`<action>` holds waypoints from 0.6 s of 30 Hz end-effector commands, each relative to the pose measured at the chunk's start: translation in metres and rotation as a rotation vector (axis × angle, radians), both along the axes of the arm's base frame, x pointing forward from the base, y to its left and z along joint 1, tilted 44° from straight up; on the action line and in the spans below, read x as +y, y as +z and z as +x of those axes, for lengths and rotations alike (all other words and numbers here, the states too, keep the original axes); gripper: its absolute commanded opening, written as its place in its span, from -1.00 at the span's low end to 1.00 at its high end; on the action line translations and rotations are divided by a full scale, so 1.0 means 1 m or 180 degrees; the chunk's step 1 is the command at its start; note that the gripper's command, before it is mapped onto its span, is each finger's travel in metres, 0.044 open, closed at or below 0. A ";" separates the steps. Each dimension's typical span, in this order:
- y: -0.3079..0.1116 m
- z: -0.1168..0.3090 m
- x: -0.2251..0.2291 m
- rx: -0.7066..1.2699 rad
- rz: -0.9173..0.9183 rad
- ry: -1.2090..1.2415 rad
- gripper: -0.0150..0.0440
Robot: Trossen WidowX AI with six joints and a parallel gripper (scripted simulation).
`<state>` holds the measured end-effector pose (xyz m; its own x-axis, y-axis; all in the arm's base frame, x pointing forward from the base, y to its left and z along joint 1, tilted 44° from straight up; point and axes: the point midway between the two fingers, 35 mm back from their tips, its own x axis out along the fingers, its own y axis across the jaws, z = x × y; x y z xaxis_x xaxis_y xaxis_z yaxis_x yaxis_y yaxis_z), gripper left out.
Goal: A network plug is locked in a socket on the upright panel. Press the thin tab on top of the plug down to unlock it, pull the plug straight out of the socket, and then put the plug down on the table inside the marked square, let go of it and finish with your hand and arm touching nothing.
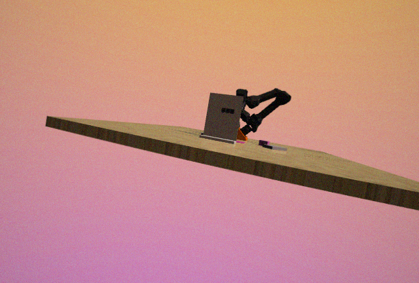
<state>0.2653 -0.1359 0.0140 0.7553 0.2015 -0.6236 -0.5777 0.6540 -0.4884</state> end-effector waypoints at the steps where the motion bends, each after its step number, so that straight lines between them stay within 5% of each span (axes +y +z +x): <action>1: 0.007 0.000 0.006 0.0000 0.0050 0.0180 -0.49; 18: 0.023 -0.010 0.032 0.0075 0.0369 0.0637 -0.49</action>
